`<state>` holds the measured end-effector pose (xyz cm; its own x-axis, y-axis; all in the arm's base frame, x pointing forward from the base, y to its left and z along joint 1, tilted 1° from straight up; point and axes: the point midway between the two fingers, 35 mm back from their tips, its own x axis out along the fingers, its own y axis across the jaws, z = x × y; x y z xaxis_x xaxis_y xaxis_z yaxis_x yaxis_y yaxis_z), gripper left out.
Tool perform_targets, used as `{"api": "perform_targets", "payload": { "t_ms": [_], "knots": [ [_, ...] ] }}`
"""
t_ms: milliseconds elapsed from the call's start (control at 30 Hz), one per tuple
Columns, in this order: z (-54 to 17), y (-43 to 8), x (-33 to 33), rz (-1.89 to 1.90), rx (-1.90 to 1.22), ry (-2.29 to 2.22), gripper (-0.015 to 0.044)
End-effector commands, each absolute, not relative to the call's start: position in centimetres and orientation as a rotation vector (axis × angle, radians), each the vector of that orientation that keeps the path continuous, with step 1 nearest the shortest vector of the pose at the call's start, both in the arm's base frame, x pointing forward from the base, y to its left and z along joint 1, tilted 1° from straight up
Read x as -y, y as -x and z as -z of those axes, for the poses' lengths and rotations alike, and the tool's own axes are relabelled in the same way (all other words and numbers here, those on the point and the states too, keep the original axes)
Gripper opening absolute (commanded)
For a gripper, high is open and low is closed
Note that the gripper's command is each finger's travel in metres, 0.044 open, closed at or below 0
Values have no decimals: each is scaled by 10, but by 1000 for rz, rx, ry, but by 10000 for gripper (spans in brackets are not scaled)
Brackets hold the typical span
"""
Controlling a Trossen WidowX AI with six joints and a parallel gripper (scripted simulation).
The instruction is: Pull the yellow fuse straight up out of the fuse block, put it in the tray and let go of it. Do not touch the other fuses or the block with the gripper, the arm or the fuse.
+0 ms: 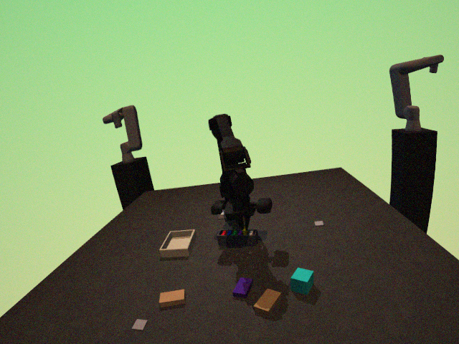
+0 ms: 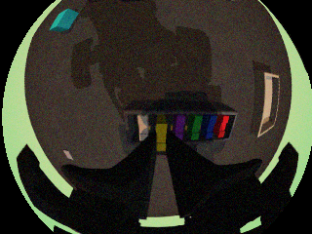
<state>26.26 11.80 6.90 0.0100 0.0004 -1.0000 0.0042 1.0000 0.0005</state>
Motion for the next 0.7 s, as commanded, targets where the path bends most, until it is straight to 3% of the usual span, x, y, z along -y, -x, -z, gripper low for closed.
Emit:
{"api": "perform_targets", "payload": {
  "t_ms": [0,667],
  "knots": [
    [-72,-264,-118,2,-1557,-4,0],
    [-82,-263,-118,3,-1557,-2,0]
  ]
}}
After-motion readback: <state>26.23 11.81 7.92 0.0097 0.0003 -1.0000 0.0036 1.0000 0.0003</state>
